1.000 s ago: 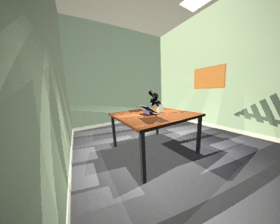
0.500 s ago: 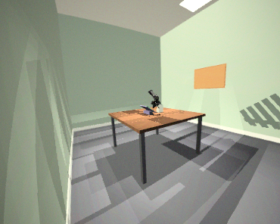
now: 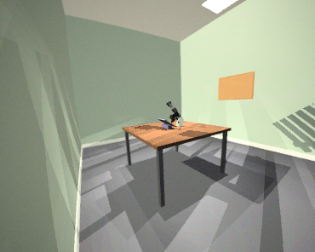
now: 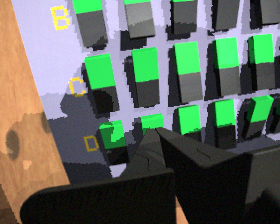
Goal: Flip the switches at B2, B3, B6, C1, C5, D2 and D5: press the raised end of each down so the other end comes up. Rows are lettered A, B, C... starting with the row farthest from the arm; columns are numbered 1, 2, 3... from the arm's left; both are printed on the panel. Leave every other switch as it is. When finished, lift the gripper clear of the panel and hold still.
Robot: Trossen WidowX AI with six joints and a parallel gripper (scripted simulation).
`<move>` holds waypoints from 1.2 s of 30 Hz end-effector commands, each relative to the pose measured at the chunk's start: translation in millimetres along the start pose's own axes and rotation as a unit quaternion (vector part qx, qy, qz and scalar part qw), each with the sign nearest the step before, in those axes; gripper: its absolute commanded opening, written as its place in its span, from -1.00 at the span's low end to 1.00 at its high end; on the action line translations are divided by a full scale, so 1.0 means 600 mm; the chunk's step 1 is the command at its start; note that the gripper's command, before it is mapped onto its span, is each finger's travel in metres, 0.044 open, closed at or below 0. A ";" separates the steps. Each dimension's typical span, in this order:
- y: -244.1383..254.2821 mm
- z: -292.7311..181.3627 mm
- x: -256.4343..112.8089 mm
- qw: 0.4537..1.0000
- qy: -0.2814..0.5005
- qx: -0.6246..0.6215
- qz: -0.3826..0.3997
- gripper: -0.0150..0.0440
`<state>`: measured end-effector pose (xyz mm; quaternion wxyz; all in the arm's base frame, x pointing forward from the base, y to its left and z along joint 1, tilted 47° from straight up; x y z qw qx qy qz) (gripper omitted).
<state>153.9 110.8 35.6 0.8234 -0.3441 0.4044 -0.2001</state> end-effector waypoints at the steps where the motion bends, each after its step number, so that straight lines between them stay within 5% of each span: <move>1: -0.001 -0.002 0.010 1.000 0.000 -0.005 -0.002 -0.49; 36: -0.001 -0.001 0.016 1.000 0.000 -0.005 -0.003 -0.49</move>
Point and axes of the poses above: the point midway between the two fingers, 35 mm back from their tips, its own x axis out along the fingers, its own y axis across the jaws, z = x × y, the point moved 10 cm from there along -x, back along the fingers, and after that the axes turned 3 degrees about -x, right-handed, at the moved point
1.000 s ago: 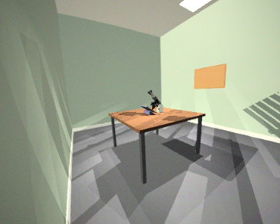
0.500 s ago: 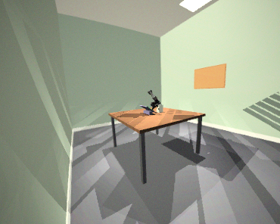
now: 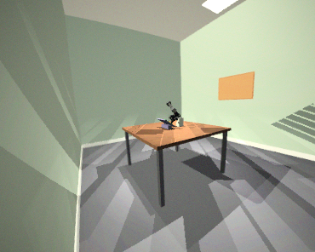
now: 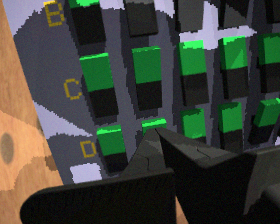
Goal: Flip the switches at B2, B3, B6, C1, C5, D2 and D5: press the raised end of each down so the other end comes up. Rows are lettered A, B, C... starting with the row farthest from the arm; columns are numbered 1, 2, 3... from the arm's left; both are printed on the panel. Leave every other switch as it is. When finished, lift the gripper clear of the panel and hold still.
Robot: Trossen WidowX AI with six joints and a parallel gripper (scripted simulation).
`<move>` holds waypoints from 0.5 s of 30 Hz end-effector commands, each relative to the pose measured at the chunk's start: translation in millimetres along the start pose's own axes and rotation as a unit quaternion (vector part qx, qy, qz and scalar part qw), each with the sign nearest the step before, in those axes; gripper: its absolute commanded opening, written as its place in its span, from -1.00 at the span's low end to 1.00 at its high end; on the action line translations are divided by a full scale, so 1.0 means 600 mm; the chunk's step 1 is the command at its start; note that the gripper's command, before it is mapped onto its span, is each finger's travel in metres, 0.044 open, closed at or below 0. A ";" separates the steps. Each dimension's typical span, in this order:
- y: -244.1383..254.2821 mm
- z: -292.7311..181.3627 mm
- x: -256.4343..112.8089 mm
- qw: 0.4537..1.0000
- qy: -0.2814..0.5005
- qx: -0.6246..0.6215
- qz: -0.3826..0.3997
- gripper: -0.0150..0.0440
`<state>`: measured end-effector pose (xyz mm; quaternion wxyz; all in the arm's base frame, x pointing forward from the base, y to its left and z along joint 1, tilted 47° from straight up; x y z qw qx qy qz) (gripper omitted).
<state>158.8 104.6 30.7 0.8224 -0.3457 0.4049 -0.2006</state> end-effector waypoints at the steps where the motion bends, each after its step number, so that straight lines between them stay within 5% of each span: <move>1: 0.000 0.000 0.001 1.000 -0.001 -0.003 -0.001 -0.49; 15: 0.000 0.000 0.004 1.000 -0.001 -0.003 -0.002 -0.49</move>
Point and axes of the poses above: the point midway between the two fingers, 35 mm back from their tips, its own x axis out along the fingers, its own y axis across the jaws, z = x × y, the point moved 10 cm from there along -x, back along the fingers, and after that the axes turned 3 degrees about -x, right-handed, at the moved point
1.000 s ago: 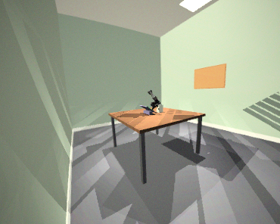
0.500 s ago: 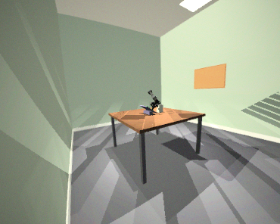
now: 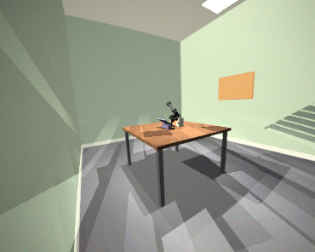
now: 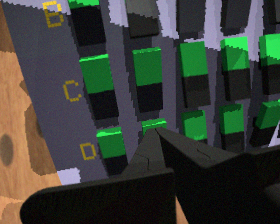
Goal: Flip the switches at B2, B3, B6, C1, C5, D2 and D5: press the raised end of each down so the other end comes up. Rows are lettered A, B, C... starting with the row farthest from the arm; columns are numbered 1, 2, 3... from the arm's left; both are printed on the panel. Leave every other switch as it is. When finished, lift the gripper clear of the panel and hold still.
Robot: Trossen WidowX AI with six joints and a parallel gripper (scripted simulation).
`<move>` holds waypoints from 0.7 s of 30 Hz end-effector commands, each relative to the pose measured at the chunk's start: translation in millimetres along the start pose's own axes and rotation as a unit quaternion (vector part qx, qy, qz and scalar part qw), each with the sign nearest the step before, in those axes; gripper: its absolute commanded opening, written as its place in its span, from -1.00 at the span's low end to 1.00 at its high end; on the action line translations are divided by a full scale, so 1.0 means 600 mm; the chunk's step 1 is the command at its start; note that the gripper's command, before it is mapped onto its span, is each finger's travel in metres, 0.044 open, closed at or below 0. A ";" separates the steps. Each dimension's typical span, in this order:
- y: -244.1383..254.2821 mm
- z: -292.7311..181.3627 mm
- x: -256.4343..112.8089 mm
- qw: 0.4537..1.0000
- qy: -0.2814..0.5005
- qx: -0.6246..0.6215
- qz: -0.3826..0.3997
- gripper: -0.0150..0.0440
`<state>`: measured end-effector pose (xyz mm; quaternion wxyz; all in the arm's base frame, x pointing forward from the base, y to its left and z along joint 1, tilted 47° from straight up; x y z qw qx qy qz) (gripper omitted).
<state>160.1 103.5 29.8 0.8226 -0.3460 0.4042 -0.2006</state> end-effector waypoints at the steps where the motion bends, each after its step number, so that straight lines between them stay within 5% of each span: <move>1: 0.000 0.000 0.001 1.000 0.000 -0.003 -0.001 -0.49; 14: 0.000 0.000 0.001 1.000 0.000 0.000 0.000 -0.49; 21: 0.003 -0.008 -0.094 1.000 -0.008 -0.002 0.003 -0.49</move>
Point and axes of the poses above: the point midway between the two fingers, 35 mm back from their tips, its own x axis out along the fingers, its own y axis across the jaws, z = x × y, the point moved 10 cm from there along -x, back along the fingers, and after that the axes turned 3 degrees about -x, right-handed, at the moved point
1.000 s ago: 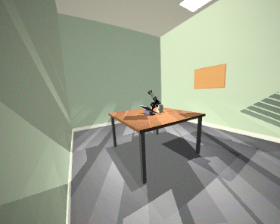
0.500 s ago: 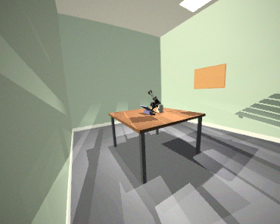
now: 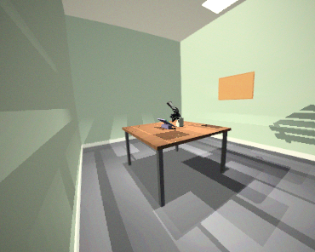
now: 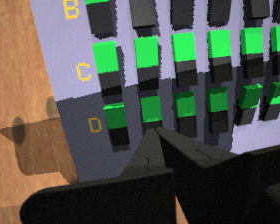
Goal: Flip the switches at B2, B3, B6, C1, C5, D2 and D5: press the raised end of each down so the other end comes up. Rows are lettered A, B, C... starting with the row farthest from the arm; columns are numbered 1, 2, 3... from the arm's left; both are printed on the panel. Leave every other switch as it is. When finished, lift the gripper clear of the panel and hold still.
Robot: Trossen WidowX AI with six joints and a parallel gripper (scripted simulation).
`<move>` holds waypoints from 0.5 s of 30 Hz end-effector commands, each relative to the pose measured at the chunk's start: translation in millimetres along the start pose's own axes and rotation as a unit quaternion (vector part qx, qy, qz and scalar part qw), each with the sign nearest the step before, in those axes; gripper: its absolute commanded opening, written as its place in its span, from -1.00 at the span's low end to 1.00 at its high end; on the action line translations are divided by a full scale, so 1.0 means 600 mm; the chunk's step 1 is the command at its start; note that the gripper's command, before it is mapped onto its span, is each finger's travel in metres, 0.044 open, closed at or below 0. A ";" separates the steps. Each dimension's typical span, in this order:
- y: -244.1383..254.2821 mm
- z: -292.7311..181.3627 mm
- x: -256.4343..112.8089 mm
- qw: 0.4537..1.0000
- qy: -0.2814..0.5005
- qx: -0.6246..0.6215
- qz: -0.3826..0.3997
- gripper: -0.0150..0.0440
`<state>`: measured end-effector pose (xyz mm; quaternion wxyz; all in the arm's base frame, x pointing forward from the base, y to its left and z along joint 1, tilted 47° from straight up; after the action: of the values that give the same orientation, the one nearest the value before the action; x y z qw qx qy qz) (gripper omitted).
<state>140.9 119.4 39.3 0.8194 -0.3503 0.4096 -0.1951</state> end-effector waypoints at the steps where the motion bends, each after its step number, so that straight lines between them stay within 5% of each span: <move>1: -0.003 -0.002 -0.059 1.000 -0.014 0.005 -0.003 -0.49; 15: -0.101 -0.001 -0.064 1.000 -0.014 0.002 -0.004 -0.49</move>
<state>118.7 116.6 90.9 0.8266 -0.3491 0.3965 -0.1942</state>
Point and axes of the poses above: the point midway between the two fingers, 35 mm back from their tips, its own x axis out along the fingers, its own y axis across the jaws, z = x × y, the point moved 10 cm from there along -x, back along the fingers, and after that the axes turned 3 degrees about -x, right-handed, at the moved point
